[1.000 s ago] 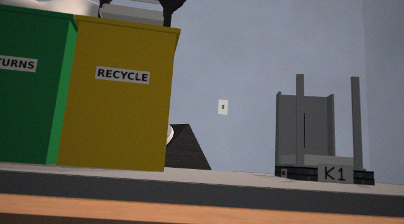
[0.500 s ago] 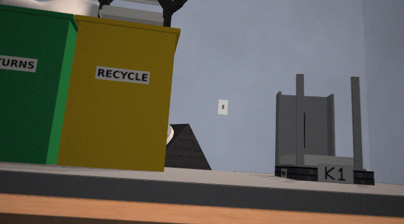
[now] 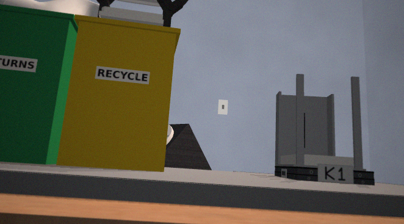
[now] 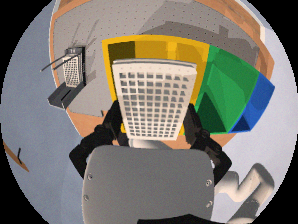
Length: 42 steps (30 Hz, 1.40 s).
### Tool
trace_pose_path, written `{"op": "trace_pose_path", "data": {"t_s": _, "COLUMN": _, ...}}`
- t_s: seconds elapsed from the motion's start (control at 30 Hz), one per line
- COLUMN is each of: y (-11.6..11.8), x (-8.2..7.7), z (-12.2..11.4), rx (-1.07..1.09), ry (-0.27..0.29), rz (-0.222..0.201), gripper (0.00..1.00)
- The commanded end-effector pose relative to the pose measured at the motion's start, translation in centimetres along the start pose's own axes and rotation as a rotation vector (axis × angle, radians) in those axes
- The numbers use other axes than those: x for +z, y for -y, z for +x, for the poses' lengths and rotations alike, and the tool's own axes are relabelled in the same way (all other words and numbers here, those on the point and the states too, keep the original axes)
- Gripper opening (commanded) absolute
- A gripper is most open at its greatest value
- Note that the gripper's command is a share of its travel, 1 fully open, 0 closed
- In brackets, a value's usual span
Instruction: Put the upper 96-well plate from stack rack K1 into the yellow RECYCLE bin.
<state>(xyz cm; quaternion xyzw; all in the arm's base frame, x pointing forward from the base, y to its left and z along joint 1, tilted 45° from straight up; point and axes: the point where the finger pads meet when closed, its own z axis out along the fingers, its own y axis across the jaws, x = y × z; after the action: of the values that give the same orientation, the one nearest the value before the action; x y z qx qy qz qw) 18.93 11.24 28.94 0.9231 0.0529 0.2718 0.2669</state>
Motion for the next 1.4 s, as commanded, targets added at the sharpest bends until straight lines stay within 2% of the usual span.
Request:
{"op": "trace_pose_path", "data": {"t_s": 0.0, "y": 0.03, "x": -0.02, "z": 0.06, "rx": 0.001, "ry": -0.002, "rz": 0.002, "gripper": 0.00}}
{"op": "trace_pose_path", "data": {"t_s": 0.83, "y": 0.03, "x": 0.30, "z": 0.06, "rx": 0.001, "ry": -0.002, "rz": 0.002, "gripper": 0.00}}
{"op": "trace_pose_path", "data": {"t_s": 0.87, "y": 0.03, "x": 0.36, "z": 0.06, "rx": 0.001, "ry": -0.002, "rz": 0.002, "gripper": 1.00}}
{"op": "trace_pose_path", "data": {"t_s": 1.37, "y": 0.03, "x": 0.36, "z": 0.06, "rx": 0.001, "ry": -0.002, "rz": 0.002, "gripper": 1.00}}
